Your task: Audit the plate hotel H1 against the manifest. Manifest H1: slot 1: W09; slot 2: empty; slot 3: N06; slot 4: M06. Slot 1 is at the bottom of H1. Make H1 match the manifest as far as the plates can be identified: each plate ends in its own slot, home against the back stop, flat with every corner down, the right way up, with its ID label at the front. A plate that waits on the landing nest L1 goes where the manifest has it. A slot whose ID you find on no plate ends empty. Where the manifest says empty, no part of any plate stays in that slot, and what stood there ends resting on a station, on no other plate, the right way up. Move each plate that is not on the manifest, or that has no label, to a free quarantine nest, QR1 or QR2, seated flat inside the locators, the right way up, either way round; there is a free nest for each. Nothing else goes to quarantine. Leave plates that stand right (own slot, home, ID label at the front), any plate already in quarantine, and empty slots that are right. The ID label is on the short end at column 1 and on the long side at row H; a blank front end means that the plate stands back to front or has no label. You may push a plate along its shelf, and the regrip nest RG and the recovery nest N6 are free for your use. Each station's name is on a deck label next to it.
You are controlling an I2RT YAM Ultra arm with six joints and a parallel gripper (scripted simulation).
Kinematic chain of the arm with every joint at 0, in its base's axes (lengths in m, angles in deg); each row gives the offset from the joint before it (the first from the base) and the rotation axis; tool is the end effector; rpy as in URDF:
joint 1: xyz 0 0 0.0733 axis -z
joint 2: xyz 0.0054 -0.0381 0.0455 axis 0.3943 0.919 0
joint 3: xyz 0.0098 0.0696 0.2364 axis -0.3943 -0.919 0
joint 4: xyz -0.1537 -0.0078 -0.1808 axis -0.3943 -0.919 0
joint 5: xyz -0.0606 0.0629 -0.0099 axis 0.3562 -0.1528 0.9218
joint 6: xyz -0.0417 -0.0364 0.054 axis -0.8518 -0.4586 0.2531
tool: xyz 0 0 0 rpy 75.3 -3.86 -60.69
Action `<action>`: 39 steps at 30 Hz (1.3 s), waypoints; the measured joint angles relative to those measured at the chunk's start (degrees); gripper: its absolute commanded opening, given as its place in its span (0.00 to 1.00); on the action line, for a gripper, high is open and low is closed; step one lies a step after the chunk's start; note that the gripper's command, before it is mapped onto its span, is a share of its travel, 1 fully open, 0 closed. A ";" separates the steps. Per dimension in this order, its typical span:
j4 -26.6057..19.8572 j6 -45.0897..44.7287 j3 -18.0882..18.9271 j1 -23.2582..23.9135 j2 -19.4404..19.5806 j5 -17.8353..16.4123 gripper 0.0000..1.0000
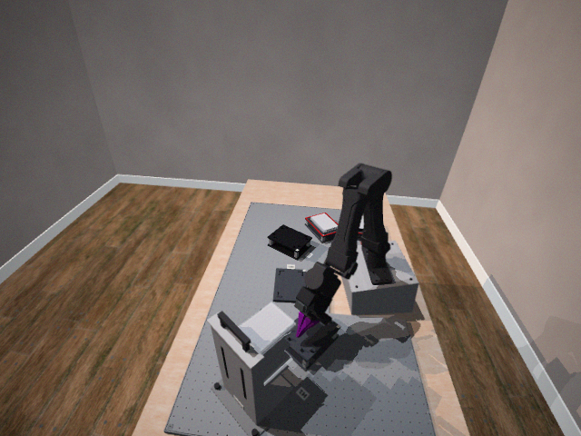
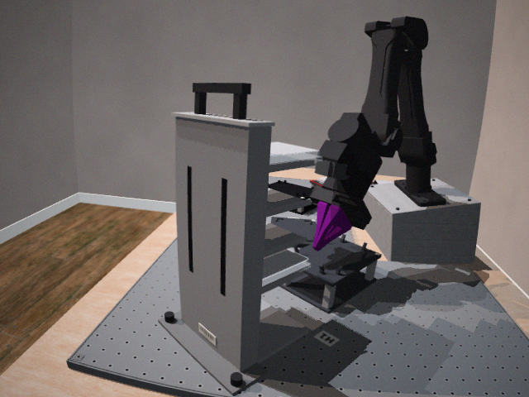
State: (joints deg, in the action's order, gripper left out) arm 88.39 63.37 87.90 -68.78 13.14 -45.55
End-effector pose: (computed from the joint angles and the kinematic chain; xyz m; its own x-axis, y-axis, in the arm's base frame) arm 0.2113 0.2110 0.0854 -0.3863 -0.5176 -0.7635 -0.7141 0.6917 -0.1075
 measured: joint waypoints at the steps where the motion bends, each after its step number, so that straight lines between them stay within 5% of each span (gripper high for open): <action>1: 0.13 0.00 -0.42 0.00 -0.26 0.00 0.00; 29: 2.58 0.00 -10.34 0.15 -7.61 -0.11 0.00; 39: 1.62 0.00 -10.43 0.04 -9.11 -0.02 0.00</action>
State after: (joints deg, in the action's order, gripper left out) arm 90.00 63.37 77.48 -68.74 4.03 -45.57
